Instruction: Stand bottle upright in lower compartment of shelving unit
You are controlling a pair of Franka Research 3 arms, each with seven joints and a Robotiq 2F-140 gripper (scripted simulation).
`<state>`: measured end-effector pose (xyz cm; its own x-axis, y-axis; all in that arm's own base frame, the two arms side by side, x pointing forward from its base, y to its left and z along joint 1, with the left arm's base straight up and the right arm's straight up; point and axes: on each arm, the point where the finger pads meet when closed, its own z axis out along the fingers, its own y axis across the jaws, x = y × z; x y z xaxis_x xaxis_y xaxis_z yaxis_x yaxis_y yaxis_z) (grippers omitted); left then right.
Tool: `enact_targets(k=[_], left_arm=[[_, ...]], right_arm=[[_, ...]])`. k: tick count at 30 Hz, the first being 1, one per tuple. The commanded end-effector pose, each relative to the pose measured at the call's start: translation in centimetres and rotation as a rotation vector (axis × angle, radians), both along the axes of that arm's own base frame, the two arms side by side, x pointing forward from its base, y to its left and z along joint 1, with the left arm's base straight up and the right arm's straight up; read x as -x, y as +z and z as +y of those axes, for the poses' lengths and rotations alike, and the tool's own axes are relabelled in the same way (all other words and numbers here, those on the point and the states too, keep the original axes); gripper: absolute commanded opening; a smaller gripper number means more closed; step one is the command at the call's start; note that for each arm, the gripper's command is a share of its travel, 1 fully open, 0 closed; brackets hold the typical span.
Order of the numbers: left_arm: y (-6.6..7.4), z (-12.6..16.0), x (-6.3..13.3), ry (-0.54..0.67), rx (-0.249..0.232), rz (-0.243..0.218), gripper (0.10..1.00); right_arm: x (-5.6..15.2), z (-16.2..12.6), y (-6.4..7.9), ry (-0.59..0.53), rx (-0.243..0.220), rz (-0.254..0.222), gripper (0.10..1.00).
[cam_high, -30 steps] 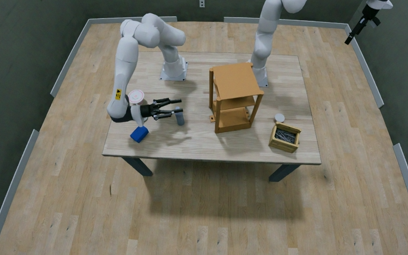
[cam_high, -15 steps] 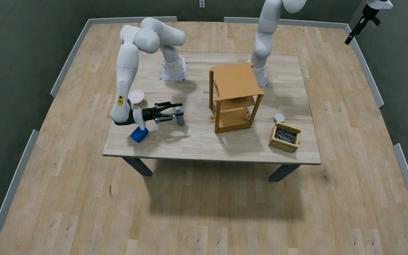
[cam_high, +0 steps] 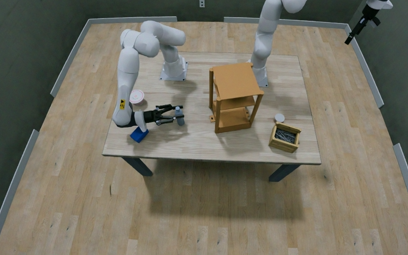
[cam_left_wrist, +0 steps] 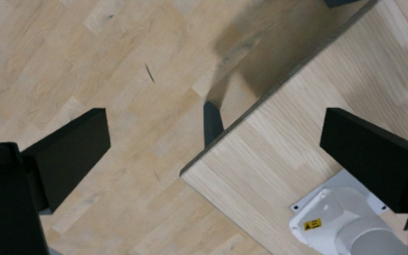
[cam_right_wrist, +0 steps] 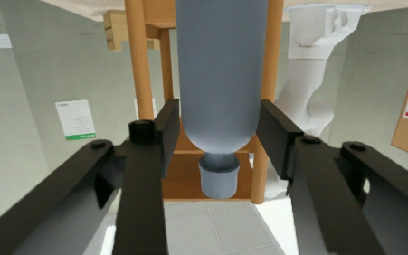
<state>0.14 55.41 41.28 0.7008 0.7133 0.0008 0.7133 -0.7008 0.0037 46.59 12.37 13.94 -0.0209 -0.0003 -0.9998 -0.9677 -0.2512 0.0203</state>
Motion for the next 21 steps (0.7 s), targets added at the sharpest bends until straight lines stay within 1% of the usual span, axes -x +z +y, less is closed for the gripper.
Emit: enact_targets(k=[1, 14, 21], left_arm=[[0.0, 0.0, 0.0, 0.0, 0.0, 0.0, 1.0], [0.0, 0.0, 0.0, 0.0, 0.0, 0.0, 1.0], [0.0, 0.0, 0.0, 0.0, 0.0, 0.0, 1.0]], right_arm=[[-0.1, 0.0, -0.8, 0.0, 0.0, -0.021, 0.461], [-0.1, 0.0, -2.0, 0.0, 0.0, -0.021, 0.461], [-0.1, 0.0, -2.3, 0.0, 0.0, -0.021, 0.461]])
